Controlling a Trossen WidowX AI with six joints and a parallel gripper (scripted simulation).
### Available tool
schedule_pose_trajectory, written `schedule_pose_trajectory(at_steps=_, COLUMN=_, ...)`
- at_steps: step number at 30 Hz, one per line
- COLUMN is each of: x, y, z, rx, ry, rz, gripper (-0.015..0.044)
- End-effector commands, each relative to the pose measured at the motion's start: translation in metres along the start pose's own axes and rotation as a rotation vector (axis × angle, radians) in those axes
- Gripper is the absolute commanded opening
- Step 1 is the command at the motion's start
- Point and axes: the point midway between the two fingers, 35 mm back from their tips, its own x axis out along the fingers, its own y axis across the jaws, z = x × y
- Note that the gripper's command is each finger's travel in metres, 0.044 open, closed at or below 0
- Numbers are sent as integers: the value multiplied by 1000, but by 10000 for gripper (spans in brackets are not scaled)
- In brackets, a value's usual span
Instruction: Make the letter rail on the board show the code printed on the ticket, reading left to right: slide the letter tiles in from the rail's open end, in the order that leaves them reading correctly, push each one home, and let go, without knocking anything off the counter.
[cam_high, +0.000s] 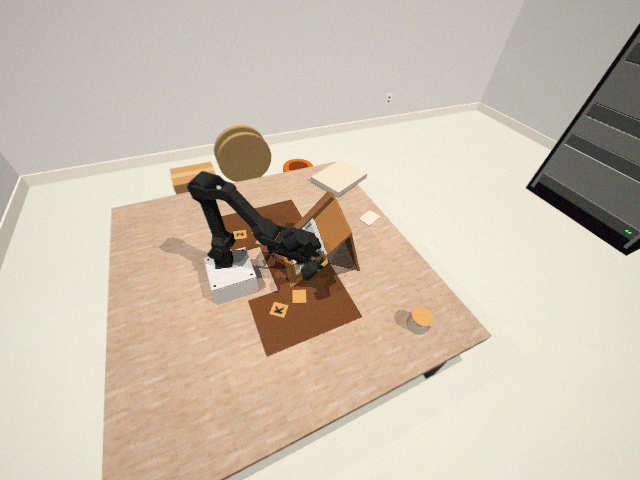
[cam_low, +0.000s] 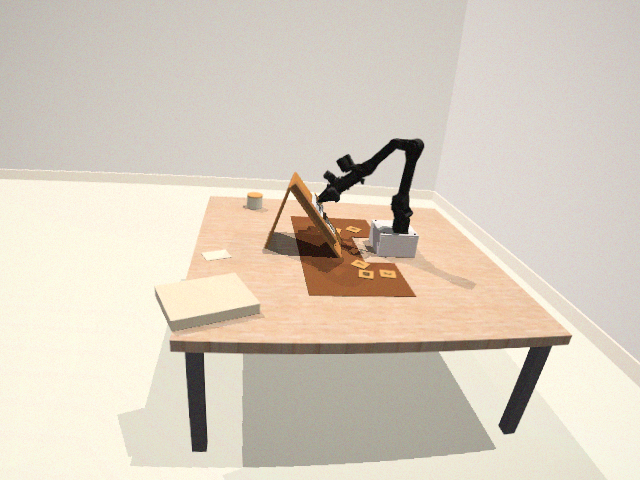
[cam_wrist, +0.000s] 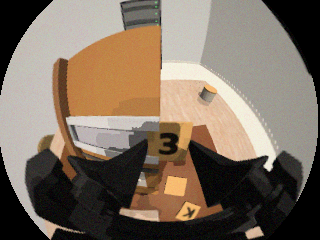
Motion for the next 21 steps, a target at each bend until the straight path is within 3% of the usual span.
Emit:
schedule_pose_trajectory(at_steps=1, x=0, y=2, z=-1, rx=5, ry=1, rz=-3, gripper=0)
schedule_pose_trajectory(at_steps=21, x=0, y=12, z=-1, rx=6, ry=1, rz=-3, gripper=0)
